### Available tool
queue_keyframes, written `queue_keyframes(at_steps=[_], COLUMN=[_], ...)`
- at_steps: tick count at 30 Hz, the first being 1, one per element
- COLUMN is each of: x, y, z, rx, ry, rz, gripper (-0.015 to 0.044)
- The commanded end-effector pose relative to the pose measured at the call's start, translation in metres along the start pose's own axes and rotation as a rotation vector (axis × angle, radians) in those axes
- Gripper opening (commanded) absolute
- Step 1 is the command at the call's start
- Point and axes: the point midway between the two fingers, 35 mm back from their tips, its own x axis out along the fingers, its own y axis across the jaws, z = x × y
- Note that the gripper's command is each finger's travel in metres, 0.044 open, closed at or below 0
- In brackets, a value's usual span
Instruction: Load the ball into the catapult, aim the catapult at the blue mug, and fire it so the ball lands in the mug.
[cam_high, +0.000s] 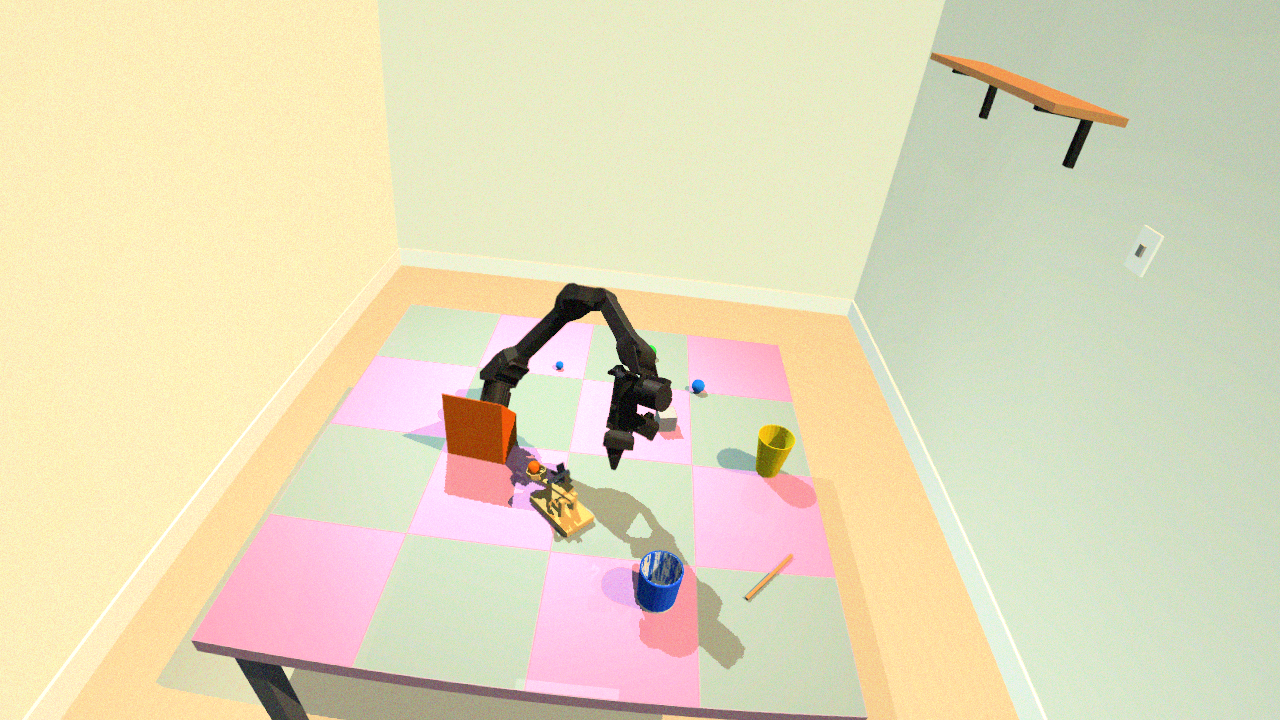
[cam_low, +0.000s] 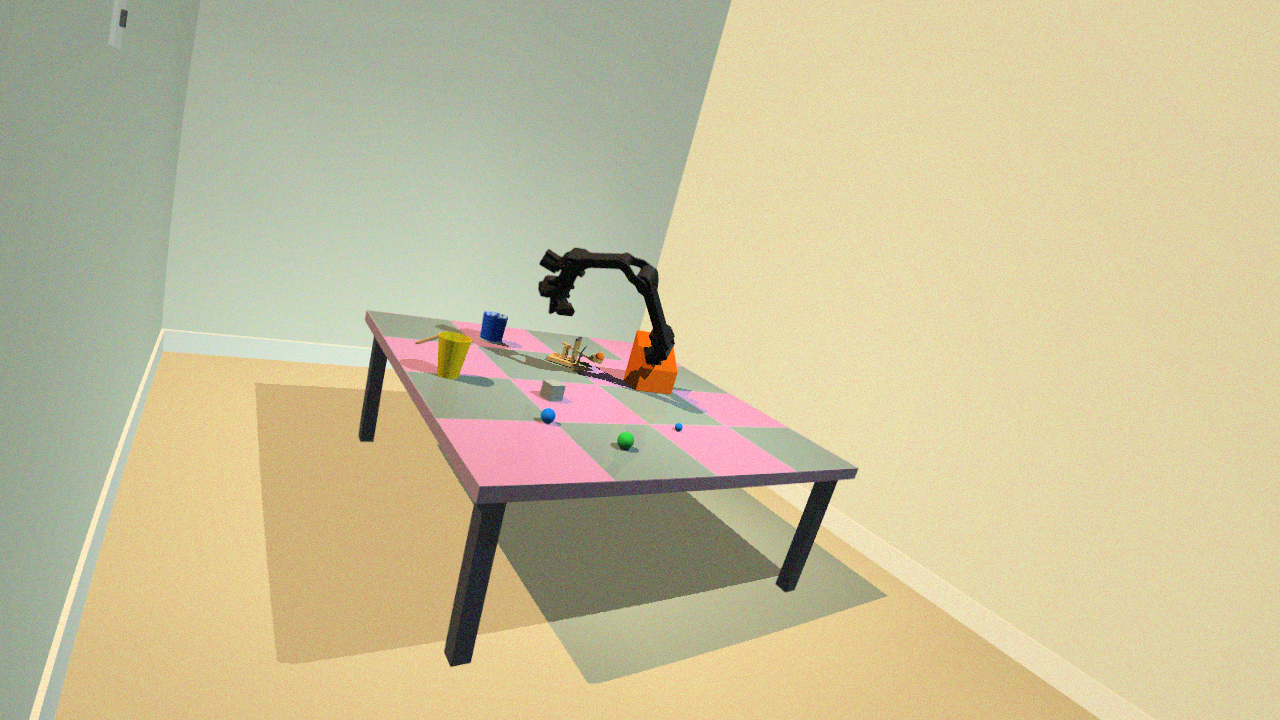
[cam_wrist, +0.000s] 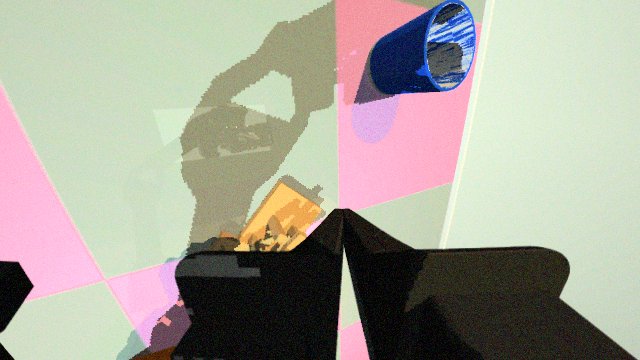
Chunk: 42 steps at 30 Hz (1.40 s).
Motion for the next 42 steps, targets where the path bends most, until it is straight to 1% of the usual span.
queue_keyframes(at_steps=[1, 16, 29, 35, 42], x=[-0.001, 0.002, -0.001, 0.000, 0.010], y=[0.015, 0.084, 0.131, 0.134, 0.138], z=[-0.010, -0.065, -0.131, -0.134, -0.132], rx=[-0.091, -0.521, -0.893, -0.912, -0.913], ry=[0.048, 0.283, 0.488, 0.498, 0.497], rz=[-0.007, 0.021, 0.093, 0.097, 0.097], gripper=[0.0000, 0.0000, 0.0000, 0.0000, 0.0000])
